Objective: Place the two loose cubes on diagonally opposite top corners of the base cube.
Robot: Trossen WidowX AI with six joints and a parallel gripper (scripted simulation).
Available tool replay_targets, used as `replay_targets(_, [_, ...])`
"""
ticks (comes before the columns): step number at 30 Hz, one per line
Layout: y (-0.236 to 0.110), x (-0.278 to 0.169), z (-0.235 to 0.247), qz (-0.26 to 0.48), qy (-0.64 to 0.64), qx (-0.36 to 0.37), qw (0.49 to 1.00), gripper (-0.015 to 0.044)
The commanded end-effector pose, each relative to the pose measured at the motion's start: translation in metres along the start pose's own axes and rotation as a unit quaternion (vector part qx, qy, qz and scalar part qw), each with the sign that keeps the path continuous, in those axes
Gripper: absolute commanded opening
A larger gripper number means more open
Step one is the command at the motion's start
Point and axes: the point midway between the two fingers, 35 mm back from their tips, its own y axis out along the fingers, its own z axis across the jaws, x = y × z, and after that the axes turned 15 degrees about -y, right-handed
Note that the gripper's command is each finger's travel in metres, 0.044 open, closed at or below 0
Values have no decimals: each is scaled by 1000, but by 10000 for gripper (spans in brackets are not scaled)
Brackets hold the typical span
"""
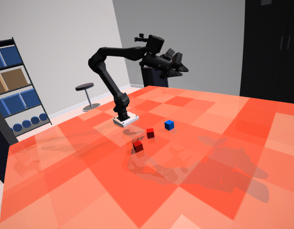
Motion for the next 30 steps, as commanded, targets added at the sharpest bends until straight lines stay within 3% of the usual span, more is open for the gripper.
replay_targets(1, [-3, -40, -12, 74, -7, 7, 997, 265])
replay_targets(8, [-27, -121, -22, 212, -7, 51, 976, 265])
replay_targets(16, [-77, -199, -15, 332, 11, 138, 933, 265])
replay_targets(23, [-134, -250, 5, 393, 43, 236, 888, 265])
replay_targets(30, [-183, -275, 27, 408, 77, 318, 852, 265])
